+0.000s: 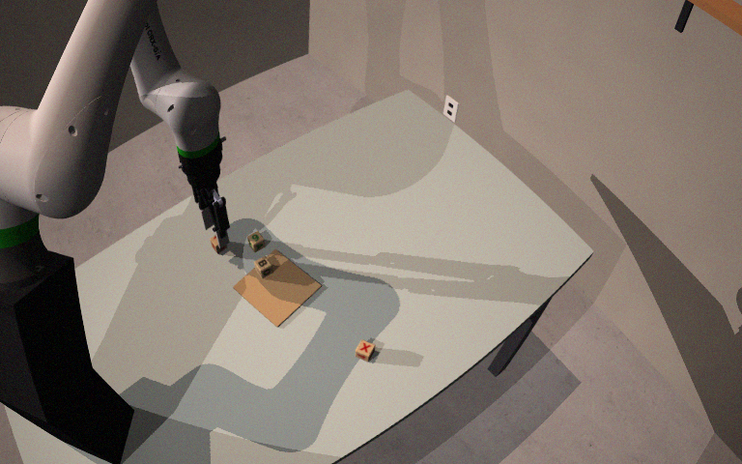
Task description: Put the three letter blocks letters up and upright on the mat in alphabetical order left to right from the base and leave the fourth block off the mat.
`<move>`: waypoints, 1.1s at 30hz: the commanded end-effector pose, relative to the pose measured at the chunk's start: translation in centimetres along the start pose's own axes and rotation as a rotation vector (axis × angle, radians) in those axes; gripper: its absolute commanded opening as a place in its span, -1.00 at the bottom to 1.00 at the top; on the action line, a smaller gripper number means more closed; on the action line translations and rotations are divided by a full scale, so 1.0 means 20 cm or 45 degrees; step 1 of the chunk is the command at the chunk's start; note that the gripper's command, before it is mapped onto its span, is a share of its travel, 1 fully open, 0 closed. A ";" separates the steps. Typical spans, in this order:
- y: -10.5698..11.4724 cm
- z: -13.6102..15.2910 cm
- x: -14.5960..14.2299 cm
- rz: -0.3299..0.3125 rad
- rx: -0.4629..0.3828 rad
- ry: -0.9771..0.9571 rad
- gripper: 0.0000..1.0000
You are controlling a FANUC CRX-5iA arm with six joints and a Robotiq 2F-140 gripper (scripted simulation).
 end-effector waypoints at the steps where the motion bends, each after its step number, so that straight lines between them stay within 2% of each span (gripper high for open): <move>1: -0.01 0.00 0.00 0.000 0.000 0.000 -0.20; 23: -0.02 0.00 0.00 0.000 0.000 0.000 -0.20; 33: -0.08 0.00 0.00 0.000 0.000 0.000 -0.20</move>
Point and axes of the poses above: the point where the finger pads meet when closed, its own y axis back along the fingers, its own x axis across the jaws, z = x × y, the point moved 6 cm from there along y, back along the fingers, and after that the axes turned 14 degrees about y, right-handed, at the moved point
